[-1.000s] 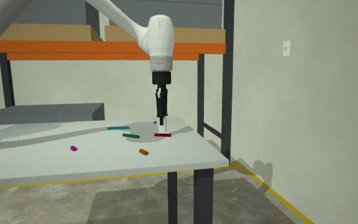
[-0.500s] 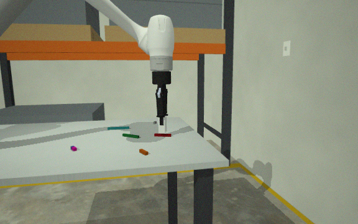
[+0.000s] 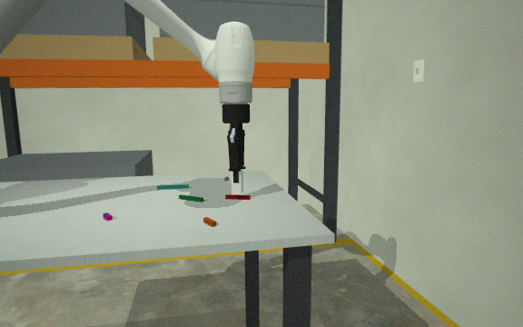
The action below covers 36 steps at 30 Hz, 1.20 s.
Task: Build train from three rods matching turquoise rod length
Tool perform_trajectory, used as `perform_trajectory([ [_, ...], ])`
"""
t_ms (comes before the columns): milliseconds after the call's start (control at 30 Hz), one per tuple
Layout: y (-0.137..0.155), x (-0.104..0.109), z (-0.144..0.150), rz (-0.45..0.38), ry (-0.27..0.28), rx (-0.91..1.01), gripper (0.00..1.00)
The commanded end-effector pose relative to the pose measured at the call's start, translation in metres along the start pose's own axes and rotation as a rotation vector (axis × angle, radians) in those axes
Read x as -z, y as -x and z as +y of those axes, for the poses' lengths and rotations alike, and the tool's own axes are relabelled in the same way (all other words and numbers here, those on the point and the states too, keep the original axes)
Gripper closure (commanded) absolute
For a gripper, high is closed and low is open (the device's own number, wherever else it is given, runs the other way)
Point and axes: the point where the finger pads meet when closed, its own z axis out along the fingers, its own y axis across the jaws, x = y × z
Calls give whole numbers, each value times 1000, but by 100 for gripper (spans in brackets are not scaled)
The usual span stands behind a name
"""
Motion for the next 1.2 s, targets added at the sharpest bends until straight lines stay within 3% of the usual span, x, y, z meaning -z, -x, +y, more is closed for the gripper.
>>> perform_trajectory([
  [0,0,0,0,0,0,0,77],
  [1167,0,-17,0,0,0,0,77],
])
